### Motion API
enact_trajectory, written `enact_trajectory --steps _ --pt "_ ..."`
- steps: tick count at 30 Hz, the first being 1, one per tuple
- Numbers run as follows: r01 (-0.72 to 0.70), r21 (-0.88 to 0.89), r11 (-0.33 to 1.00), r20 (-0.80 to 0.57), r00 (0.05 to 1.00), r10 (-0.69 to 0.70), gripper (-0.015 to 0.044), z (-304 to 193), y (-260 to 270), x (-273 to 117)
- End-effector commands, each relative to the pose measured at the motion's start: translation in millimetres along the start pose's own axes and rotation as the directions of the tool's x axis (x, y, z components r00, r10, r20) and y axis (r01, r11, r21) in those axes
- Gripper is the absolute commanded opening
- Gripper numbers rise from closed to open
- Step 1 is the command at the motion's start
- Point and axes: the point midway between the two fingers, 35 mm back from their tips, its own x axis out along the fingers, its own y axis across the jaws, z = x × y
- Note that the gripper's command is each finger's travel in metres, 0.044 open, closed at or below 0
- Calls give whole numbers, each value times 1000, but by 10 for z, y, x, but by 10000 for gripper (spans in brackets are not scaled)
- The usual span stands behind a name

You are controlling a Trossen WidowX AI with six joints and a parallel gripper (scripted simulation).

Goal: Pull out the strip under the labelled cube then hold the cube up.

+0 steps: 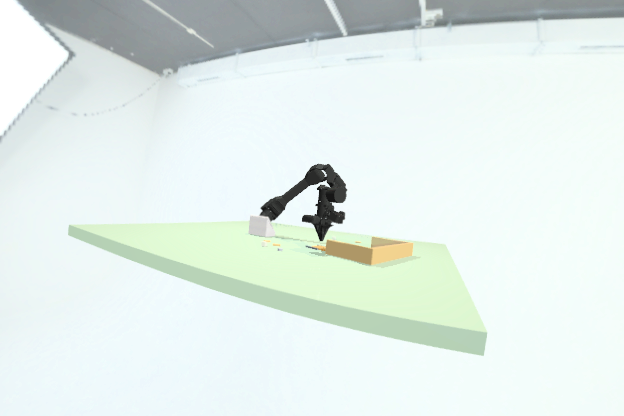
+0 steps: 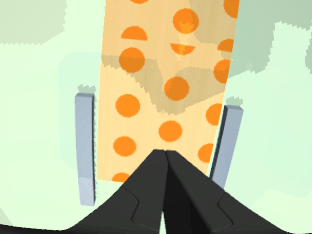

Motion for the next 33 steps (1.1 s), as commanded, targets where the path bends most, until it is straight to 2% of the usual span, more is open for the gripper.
enact_trajectory --steps 1,11,33 --pt "-6 7 1000 -1 1000 6 0 -5 3 84" --pt "-7 6 1000 -1 1000 7 0 -16 14 235" --pt "-7 6 1000 -1 1000 7 0 -17 14 243"
